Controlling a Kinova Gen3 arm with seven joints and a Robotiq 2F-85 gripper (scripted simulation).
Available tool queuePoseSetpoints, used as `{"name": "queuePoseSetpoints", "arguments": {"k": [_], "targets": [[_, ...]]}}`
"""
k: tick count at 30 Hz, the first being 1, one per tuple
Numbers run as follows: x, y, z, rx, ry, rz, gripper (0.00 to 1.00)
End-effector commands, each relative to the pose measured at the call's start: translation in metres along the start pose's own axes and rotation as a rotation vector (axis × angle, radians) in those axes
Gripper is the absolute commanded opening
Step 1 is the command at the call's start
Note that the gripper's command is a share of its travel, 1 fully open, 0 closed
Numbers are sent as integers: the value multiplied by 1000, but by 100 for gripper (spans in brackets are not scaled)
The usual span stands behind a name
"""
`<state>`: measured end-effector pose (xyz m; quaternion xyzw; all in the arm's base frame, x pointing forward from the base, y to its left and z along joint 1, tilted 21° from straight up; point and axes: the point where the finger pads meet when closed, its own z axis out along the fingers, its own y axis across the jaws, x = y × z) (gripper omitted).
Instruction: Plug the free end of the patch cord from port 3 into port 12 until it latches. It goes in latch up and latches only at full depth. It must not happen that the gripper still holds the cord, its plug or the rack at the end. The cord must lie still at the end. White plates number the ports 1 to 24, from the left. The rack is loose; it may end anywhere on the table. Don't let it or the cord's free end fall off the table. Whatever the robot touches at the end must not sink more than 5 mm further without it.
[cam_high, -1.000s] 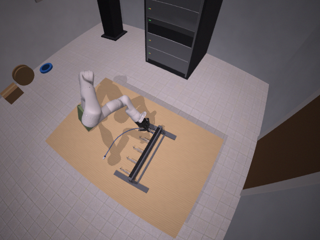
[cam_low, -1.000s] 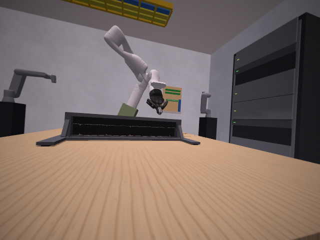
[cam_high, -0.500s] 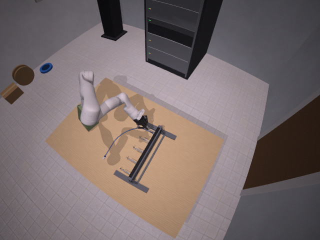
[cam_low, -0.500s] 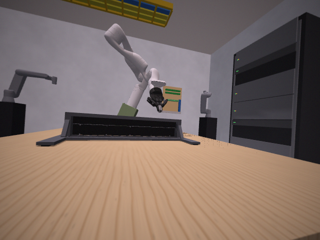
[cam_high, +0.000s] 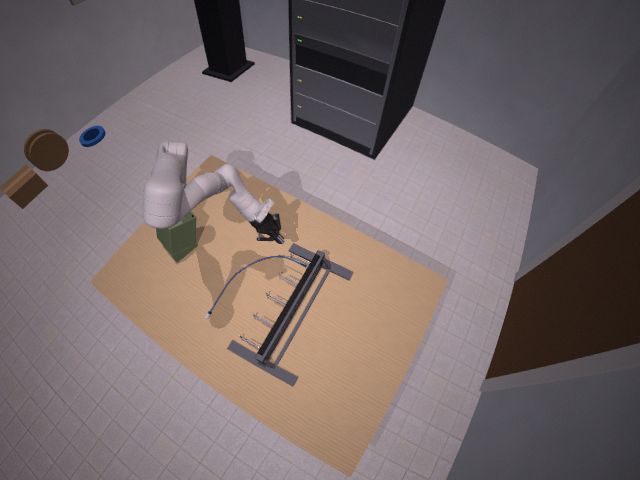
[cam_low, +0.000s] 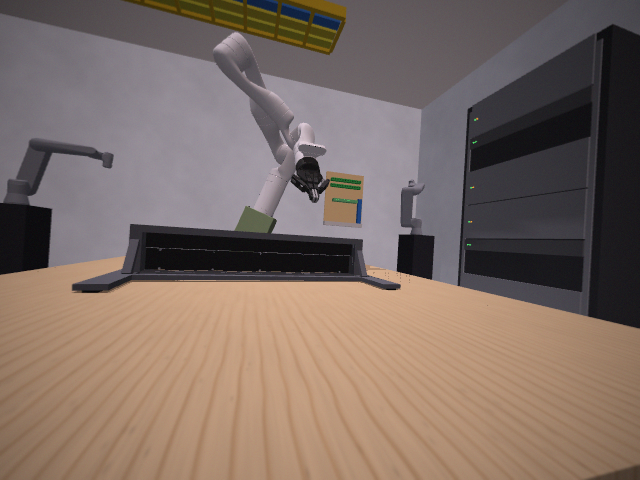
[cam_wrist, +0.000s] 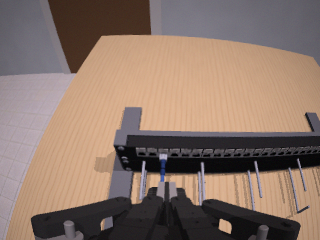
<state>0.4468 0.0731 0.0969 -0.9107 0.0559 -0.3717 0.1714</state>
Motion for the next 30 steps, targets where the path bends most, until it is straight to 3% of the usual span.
{"name": "queuePoseSetpoints", "arguments": {"k": [1, 15, 23, 28, 30], "targets": [[7, 8, -18, -19, -2, 3, 0], [6, 7, -26, -19, -6, -9, 0], [6, 23, -26, -35, -3, -3, 0], [7, 50, -27, -46, 10, 2, 0], [8, 54, -26, -31, 17, 0, 0]]}}
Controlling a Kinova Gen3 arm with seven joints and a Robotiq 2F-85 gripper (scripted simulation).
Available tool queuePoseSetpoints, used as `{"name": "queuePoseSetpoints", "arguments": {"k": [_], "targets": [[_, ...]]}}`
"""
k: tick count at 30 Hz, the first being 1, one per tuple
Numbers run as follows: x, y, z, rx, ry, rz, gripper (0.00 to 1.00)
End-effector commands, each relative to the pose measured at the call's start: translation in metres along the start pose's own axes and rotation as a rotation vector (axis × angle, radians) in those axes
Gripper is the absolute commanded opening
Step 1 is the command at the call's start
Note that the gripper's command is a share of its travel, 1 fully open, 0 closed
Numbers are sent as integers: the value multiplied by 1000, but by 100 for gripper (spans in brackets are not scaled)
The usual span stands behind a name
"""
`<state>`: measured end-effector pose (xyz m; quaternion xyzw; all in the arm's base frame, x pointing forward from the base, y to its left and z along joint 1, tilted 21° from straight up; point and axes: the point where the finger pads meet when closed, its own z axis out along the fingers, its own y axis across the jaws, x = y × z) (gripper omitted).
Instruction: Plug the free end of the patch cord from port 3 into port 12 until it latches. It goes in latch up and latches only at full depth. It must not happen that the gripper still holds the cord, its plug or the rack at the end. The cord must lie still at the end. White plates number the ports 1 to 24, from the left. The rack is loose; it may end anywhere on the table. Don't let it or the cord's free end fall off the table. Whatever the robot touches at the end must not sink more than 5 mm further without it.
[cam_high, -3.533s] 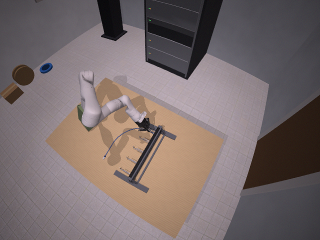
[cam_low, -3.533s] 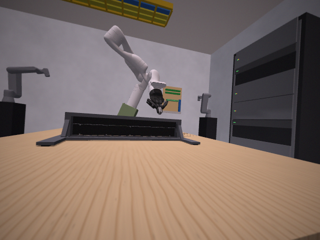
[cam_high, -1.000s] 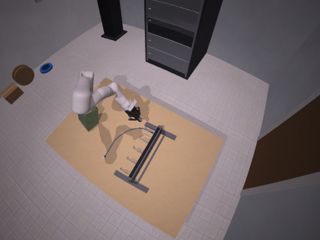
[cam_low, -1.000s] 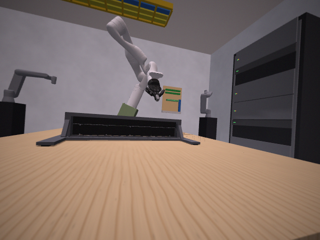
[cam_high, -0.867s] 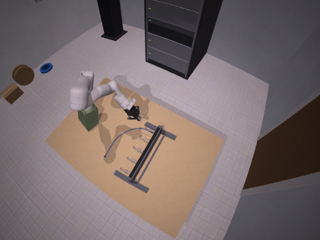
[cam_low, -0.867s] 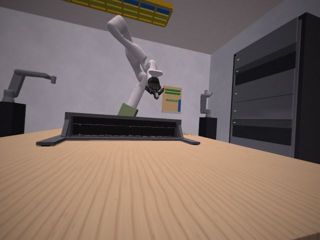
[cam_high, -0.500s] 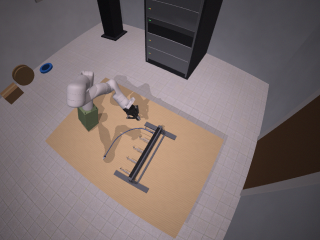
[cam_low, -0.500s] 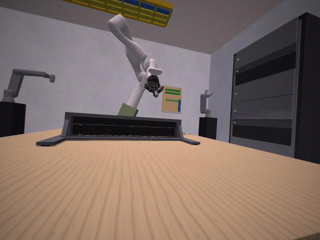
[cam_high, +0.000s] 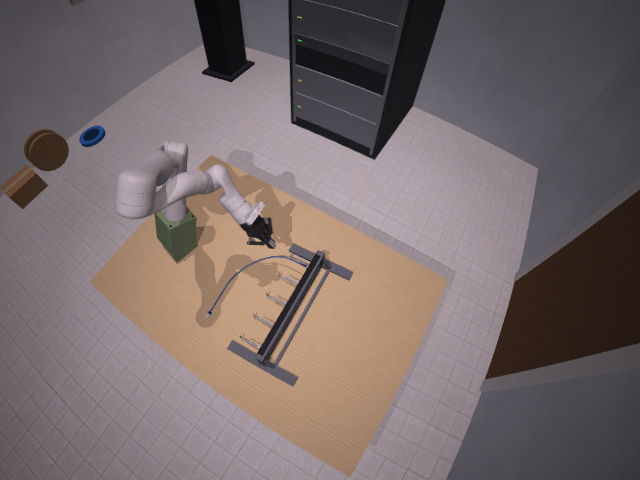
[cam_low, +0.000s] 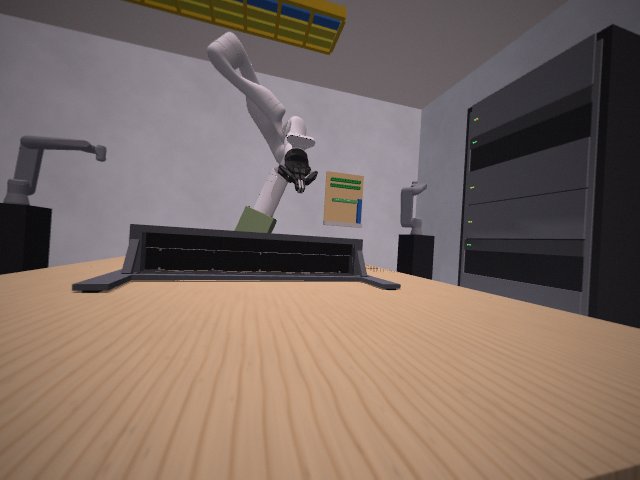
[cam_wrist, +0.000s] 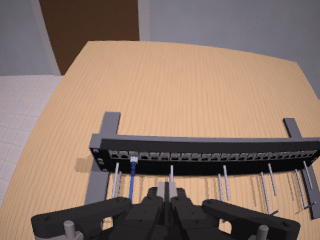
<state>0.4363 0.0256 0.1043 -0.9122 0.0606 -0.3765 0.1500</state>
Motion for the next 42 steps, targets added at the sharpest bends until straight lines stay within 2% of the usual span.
{"name": "queuePoseSetpoints", "arguments": {"k": [1, 7, 13, 19, 29, 33, 41, 42], "targets": [[0, 14, -1, 20, 9, 8, 0], [0, 44, 0, 22, 10, 8, 0], [0, 57, 1, 24, 9, 6, 0], [-1, 65, 1, 26, 7, 4, 0], [-1, 66, 6, 26, 7, 4, 0], [-1, 65, 23, 26, 8, 4, 0], [1, 64, 91, 26, 9, 1, 0], [1, 64, 91, 26, 9, 1, 0]]}}
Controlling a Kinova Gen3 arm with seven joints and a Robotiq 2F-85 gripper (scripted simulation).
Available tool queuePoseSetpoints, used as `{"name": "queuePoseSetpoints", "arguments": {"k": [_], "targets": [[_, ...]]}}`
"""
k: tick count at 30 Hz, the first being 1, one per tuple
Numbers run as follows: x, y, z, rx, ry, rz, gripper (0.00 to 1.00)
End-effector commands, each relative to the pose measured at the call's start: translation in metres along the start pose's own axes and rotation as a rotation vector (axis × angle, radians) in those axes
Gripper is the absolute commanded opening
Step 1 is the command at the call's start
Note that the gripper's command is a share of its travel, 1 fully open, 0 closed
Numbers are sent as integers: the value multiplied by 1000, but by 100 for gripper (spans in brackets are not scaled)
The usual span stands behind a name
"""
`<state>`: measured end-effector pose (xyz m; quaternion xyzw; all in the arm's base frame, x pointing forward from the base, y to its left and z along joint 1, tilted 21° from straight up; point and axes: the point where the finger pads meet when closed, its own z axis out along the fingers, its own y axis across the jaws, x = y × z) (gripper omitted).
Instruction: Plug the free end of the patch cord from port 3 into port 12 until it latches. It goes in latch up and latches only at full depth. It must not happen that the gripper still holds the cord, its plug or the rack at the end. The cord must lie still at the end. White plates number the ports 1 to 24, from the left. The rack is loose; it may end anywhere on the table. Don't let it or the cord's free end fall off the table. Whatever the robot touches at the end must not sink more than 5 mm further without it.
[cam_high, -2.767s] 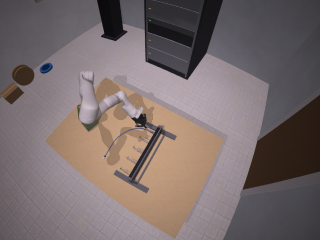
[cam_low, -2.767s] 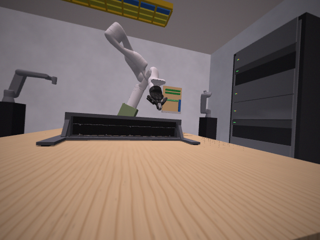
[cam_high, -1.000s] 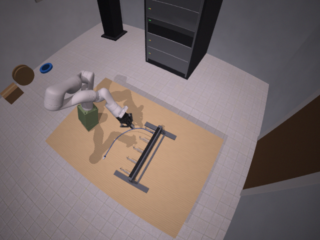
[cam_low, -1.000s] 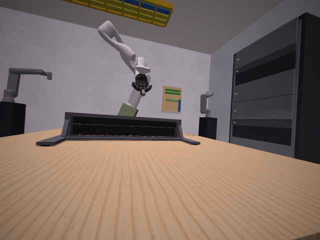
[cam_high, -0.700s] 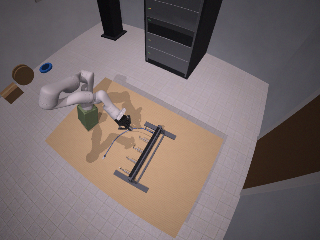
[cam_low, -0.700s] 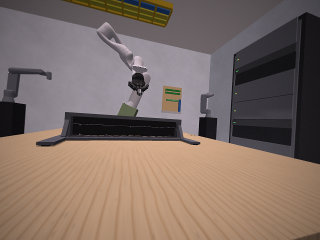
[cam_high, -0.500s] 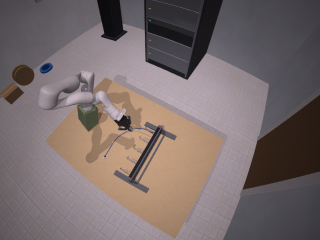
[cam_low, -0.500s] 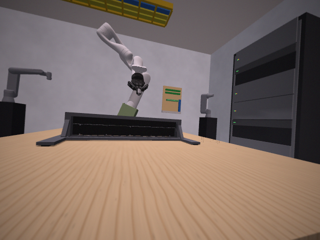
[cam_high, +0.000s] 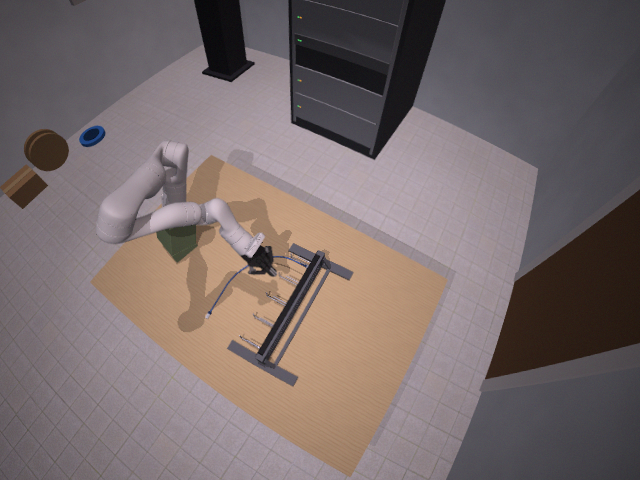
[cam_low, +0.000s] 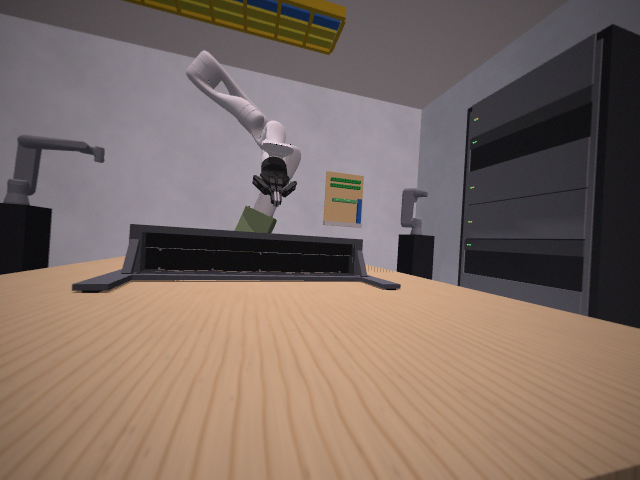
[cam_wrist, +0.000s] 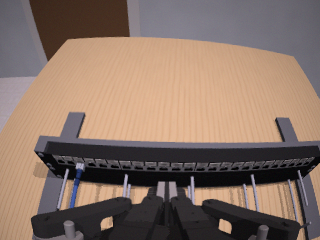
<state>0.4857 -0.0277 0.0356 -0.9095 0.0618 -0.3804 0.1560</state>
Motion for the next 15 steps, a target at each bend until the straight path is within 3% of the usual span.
{"name": "queuePoseSetpoints", "arguments": {"k": [1, 8, 15], "targets": [[-1, -9, 22, 15, 0, -5, 0], [0, -9, 65, 15, 1, -6, 0], [0, -9, 73, 16, 1, -6, 0]]}}
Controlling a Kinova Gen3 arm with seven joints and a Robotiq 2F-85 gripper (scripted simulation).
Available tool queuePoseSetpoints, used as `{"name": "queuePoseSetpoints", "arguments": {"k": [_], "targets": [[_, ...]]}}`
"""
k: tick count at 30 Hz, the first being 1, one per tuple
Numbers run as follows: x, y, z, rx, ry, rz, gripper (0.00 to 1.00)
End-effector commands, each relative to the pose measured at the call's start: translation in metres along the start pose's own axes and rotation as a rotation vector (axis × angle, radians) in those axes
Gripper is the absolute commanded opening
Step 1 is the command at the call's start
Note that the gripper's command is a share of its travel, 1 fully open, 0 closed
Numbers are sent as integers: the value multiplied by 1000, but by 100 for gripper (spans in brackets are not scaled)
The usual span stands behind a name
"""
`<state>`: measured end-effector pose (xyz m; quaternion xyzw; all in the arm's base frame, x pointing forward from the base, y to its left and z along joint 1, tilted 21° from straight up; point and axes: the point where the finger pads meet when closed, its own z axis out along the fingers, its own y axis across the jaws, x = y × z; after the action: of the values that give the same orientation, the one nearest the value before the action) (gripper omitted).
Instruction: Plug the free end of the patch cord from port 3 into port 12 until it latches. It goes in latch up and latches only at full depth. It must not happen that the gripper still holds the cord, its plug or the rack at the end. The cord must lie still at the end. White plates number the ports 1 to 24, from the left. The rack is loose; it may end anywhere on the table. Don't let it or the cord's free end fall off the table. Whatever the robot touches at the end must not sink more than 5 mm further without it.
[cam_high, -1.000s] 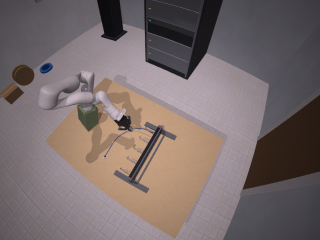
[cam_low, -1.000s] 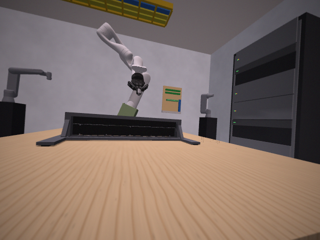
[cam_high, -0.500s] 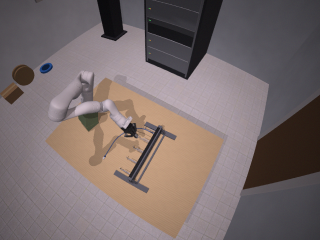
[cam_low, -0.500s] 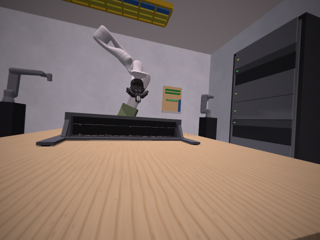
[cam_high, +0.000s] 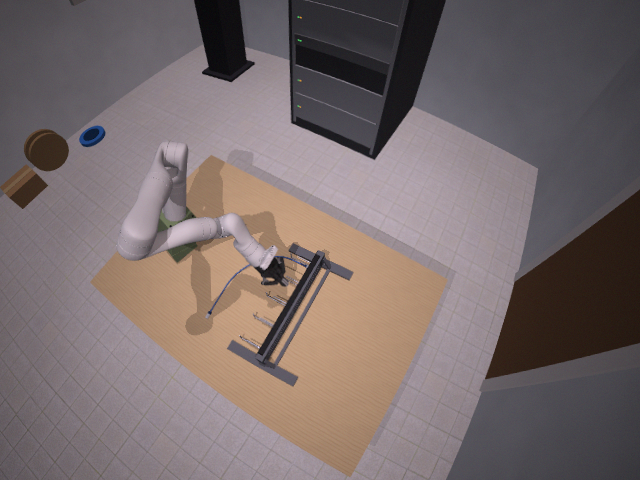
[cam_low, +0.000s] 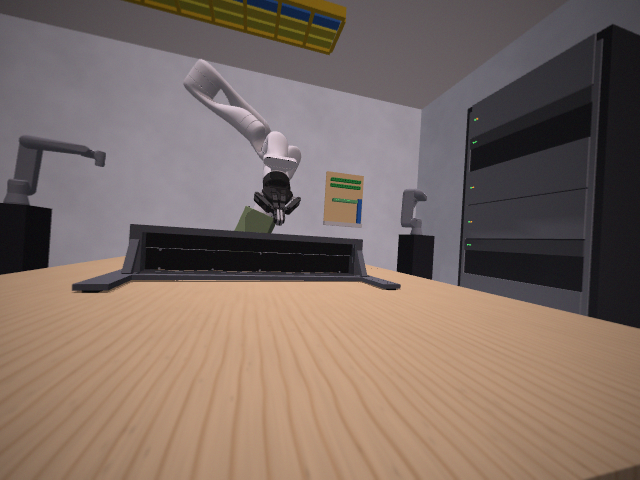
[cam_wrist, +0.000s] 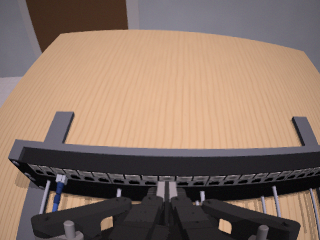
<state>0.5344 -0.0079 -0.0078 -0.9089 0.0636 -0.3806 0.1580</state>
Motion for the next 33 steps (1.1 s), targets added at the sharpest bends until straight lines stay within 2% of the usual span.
{"name": "queuePoseSetpoints", "arguments": {"k": [1, 33], "targets": [[0, -5, 4, 13, 0, -11, 0], [0, -9, 3, 21, 7, -13, 0]]}}
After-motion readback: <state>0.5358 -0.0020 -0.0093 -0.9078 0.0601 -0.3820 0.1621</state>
